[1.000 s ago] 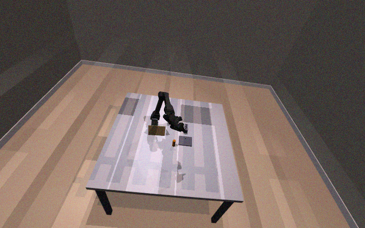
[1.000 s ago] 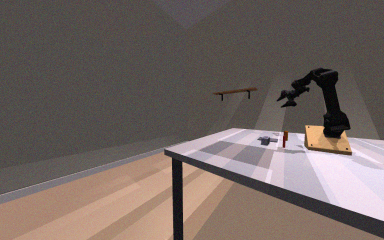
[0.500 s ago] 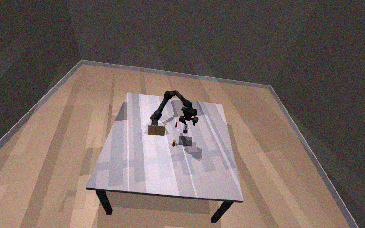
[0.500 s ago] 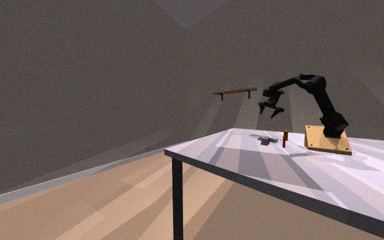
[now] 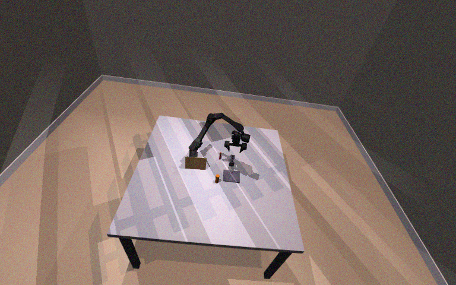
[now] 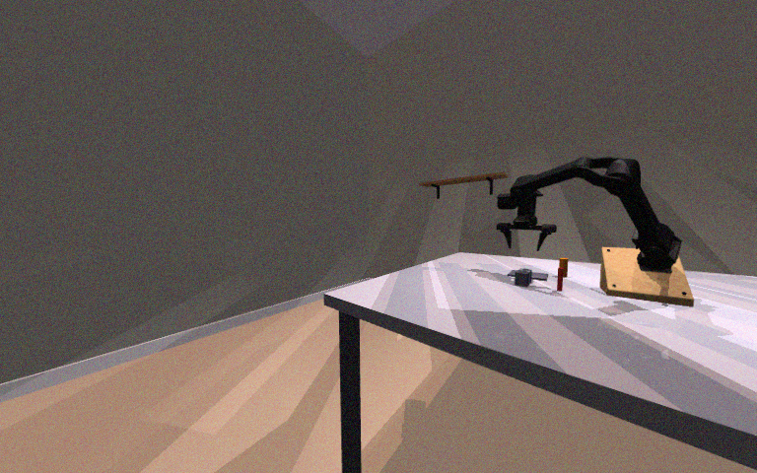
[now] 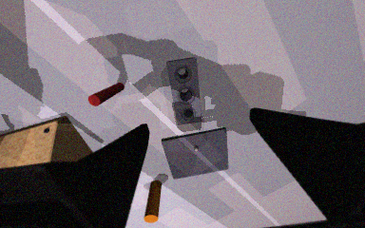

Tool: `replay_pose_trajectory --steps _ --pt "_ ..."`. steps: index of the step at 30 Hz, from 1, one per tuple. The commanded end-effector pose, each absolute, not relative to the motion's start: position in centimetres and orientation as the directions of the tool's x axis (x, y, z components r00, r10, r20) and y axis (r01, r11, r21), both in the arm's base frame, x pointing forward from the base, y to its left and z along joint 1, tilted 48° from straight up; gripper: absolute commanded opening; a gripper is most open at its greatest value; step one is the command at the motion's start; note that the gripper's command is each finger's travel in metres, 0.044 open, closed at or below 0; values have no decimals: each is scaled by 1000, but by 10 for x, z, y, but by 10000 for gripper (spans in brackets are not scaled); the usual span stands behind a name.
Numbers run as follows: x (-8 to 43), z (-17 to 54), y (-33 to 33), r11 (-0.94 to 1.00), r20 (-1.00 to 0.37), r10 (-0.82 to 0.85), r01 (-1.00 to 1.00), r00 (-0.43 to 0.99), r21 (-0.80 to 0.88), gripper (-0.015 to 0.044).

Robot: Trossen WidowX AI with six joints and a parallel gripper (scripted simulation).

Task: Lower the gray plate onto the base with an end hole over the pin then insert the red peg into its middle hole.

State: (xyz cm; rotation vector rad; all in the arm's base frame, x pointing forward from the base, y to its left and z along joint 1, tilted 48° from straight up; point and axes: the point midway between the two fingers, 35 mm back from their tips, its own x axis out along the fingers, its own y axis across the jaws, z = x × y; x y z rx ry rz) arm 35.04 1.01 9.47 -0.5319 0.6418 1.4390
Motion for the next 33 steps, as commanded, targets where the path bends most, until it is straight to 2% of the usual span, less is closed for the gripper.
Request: replay_pose_trajectory --steps 1,33 --pt "345 69 44 53 -679 734 -996 -8 70 440" --pt "348 30 83 53 -678 735 -996 -8 69 440"
